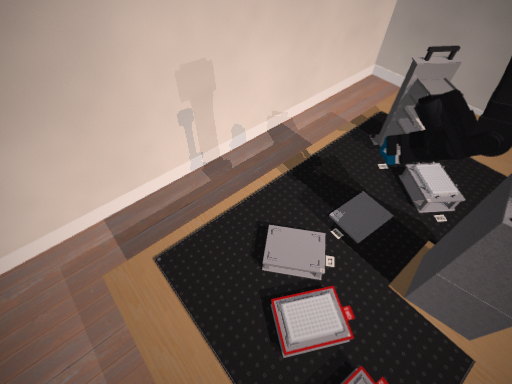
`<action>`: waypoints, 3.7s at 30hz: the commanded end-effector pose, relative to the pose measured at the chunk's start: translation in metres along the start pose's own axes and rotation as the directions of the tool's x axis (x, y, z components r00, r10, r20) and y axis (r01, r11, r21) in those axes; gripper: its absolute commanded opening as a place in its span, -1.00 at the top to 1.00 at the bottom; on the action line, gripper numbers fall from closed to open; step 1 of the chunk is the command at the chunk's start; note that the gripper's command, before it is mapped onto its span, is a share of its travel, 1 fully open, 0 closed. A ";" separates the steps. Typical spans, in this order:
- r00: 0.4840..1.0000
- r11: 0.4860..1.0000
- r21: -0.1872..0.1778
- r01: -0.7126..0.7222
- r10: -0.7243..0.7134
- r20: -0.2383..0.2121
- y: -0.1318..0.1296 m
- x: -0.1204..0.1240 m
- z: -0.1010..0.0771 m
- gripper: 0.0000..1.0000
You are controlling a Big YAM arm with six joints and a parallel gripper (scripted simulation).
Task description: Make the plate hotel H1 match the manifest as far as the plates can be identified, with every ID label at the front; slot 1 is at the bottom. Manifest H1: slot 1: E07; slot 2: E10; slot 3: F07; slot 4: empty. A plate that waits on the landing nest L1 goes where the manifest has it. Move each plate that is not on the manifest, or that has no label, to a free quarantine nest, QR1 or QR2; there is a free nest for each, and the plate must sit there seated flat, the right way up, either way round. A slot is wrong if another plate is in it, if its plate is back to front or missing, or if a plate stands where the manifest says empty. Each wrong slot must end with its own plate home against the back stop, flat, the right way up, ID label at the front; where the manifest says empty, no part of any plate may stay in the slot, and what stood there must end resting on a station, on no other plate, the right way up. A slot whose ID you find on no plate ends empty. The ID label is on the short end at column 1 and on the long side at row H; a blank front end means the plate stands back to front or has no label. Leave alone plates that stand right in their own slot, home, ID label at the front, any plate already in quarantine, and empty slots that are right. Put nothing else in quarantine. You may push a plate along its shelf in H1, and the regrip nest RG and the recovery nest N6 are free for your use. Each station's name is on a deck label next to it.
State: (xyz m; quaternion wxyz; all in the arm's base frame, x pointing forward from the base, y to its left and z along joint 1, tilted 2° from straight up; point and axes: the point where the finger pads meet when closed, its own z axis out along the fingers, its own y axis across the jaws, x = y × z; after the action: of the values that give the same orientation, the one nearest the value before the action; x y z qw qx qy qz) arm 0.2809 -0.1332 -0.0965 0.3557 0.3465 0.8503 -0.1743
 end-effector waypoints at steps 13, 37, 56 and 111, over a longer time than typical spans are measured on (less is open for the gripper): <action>0.999 0.999 -0.014 -0.047 0.047 0.016 0.044 0.011 -0.020 -1.00; 0.997 0.997 -0.011 -0.076 0.076 0.024 0.062 0.032 -0.017 -1.00; 0.999 0.999 -0.004 -0.039 0.039 0.007 0.061 0.040 -0.017 -1.00; 0.999 0.999 0.004 -0.033 0.033 0.011 -0.060 -0.012 0.010 -1.00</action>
State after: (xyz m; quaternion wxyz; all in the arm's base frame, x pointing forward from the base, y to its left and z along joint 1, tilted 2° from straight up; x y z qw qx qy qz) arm 0.2584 -0.1776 -0.0947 0.3641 0.3707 0.8397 -0.1579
